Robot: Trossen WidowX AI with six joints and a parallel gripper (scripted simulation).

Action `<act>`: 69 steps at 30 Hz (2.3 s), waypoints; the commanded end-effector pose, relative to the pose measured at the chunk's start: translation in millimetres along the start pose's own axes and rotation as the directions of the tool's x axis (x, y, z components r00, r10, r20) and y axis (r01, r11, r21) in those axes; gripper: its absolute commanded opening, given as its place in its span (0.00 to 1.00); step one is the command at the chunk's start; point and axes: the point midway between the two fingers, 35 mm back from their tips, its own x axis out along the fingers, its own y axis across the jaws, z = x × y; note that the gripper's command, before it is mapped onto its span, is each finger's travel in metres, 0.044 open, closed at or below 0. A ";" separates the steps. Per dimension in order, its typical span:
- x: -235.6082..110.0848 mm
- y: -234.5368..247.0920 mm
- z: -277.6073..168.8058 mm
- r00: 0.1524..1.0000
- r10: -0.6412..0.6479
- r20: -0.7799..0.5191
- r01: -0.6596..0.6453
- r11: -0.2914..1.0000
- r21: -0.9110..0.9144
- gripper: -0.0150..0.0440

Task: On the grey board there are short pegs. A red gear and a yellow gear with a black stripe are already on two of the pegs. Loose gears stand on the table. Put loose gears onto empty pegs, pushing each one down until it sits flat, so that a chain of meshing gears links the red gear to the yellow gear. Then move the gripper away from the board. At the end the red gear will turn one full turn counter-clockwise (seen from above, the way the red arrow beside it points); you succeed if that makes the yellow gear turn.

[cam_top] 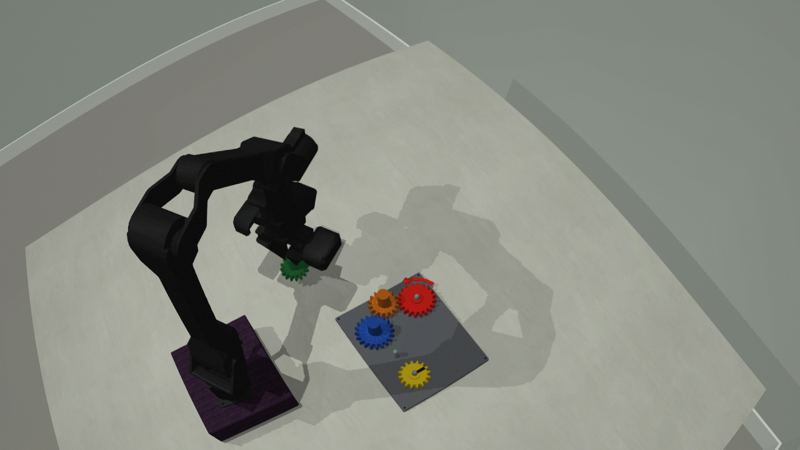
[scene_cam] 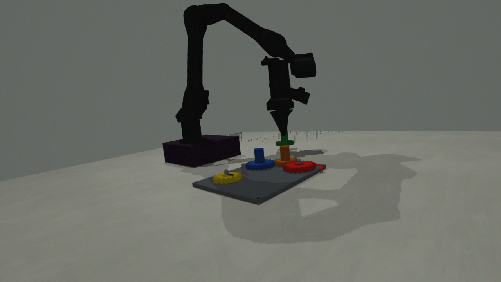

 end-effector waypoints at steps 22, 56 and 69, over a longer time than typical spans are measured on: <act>-62.0 0.8 5.2 1.000 0.001 0.008 -0.001 1.000 0.003 0.25; -113.8 -16.4 -1.5 1.000 0.000 0.007 0.000 1.000 0.002 0.25; -104.4 -41.6 1.4 1.000 -0.003 0.008 0.003 1.000 0.002 0.25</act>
